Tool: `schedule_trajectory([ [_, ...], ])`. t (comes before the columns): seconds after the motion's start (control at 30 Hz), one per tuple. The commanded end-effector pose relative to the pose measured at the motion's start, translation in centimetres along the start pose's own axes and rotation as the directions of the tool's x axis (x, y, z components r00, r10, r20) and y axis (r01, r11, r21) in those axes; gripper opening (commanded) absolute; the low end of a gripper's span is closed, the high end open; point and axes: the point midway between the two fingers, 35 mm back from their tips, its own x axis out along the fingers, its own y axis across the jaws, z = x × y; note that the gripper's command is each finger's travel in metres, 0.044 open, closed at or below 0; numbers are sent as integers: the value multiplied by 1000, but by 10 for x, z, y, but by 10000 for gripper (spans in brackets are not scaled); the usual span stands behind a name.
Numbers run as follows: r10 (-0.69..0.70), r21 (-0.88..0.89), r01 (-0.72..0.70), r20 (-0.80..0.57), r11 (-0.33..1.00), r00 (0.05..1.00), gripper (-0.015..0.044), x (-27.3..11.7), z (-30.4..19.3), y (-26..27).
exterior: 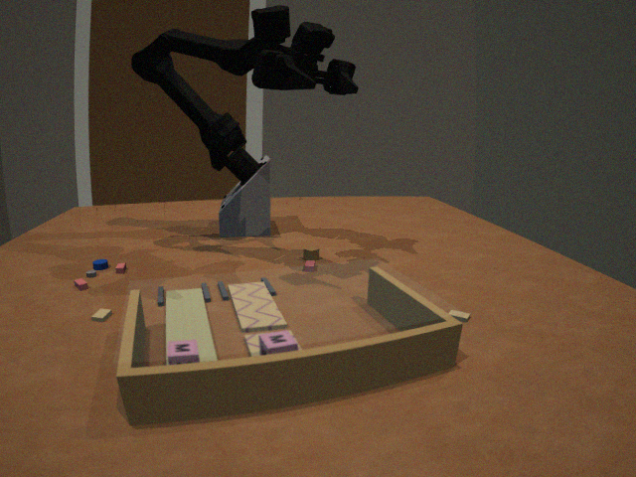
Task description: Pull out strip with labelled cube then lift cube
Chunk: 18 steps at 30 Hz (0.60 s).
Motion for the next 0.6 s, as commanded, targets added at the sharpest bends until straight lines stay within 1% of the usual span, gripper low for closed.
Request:
schedule_trajectory([
  [0.0, -160, 95, 168, -81, 981, 984, 400, 5, -34, -42],
  [0.13, -335, 170, 371, -208, 913, 919, 400, 2, -83, -87],
  [0.2, -384, 185, 433, -251, 882, 889, 400, -1, -98, -100],
  [0.53, -390, 187, 441, -256, 878, 885, 400, -1, -100, -101],
  [0.57, -389, 185, 441, -262, 878, 883, 374, 0, -100, -102],
])
